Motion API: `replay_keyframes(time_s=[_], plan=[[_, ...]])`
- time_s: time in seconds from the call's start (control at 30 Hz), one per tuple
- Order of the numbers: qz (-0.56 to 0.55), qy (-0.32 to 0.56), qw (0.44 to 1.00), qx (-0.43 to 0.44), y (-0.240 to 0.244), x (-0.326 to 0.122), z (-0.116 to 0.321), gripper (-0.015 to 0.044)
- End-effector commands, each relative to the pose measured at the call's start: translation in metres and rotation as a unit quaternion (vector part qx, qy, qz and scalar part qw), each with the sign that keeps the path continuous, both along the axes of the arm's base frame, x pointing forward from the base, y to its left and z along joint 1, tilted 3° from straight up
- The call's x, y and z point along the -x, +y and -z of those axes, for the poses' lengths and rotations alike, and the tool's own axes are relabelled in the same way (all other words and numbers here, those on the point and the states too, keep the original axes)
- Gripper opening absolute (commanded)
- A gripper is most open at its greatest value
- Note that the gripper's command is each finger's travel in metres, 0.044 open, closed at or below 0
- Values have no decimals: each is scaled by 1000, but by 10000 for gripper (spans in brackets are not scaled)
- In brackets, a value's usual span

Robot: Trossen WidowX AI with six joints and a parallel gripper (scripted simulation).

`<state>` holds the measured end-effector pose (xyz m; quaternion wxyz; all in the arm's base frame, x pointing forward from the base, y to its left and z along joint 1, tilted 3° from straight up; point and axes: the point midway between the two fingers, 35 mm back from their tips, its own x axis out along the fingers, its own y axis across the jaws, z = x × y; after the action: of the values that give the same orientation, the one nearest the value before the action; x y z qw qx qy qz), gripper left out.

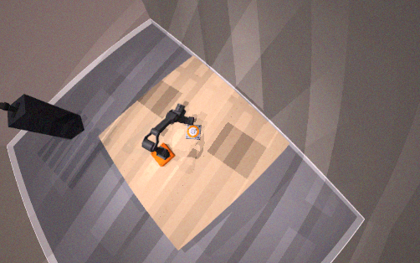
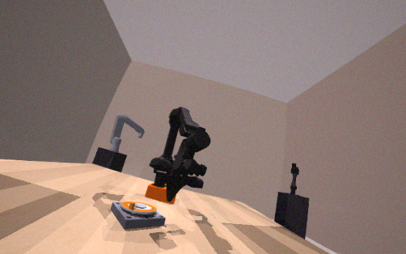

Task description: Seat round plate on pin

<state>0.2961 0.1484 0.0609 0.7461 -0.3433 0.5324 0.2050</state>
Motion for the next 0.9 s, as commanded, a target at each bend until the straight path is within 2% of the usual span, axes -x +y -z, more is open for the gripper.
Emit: replay_keyframes(time_s=[0.0, 0.17, 0.3, 0.53, 0.87], plan=[[82, 37, 996, -17, -29, -19, -6, 0], [254, 104, 960, -57, -92, -43, -21, 0], [300, 121, 944, -70, -110, -47, -26, 0], [304, 123, 942, -71, -111, -48, -25, 0], [304, 123, 942, -71, -113, -51, 21, 0]])
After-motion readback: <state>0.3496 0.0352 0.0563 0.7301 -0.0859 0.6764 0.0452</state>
